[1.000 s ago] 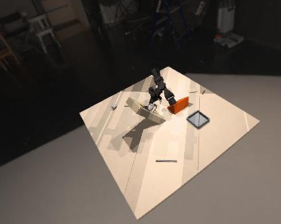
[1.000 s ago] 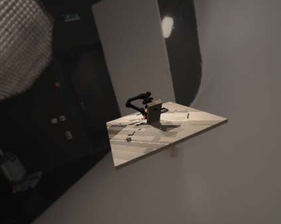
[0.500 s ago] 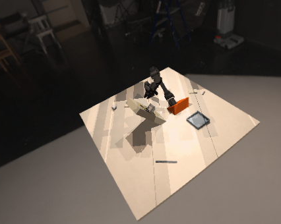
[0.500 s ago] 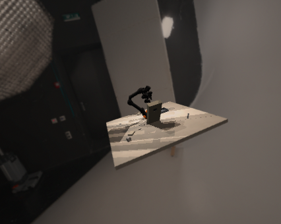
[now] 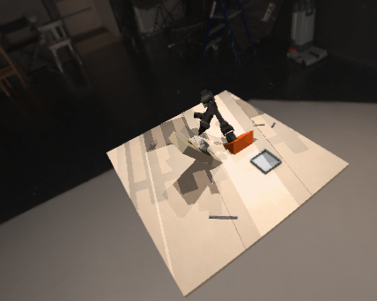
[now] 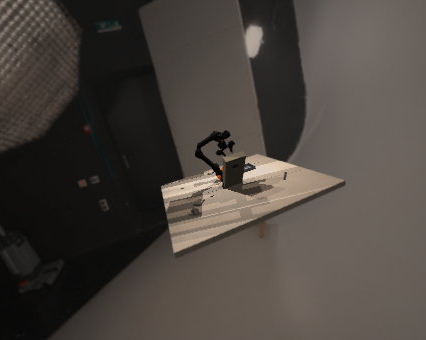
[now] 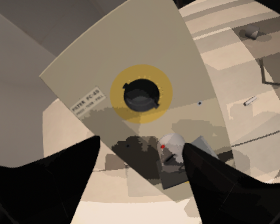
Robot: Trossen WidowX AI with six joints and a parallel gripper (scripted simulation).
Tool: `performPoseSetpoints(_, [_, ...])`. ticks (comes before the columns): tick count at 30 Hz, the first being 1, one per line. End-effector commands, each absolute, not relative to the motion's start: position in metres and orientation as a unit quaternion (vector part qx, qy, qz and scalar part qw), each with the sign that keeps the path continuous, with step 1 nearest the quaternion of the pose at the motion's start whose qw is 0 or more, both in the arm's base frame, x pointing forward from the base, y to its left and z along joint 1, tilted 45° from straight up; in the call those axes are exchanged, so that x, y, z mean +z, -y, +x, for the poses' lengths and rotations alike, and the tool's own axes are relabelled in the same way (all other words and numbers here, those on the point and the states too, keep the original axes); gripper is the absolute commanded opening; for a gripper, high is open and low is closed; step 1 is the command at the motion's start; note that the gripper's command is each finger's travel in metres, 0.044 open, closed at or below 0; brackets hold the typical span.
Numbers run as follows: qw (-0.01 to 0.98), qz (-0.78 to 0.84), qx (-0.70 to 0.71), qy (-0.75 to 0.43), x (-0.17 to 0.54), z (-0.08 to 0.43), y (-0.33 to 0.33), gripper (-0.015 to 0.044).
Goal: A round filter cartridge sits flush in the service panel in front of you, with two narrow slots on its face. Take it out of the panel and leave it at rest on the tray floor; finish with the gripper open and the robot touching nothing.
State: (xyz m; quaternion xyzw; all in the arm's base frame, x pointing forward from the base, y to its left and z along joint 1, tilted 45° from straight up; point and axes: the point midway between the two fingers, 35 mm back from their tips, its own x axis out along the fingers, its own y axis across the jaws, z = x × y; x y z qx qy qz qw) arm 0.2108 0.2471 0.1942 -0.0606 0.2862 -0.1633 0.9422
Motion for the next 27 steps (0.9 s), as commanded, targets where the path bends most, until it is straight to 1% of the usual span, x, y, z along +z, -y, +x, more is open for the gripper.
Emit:
performPoseSetpoints(1, [0.838,-0.336,-0.122,-0.411,0.153,0.198,-0.204,0.0305])
performPoseSetpoints(3, [0.82,-0.366,-0.113,-0.426,0.149,0.196,-0.198,0.0305])
performPoseSetpoints(12, [0.82,-0.366,-0.113,-0.426,0.148,0.196,-0.198,0.0305])
performPoseSetpoints(27, [0.82,-0.365,-0.112,-0.427,0.133,0.212,-0.187,0.0305])
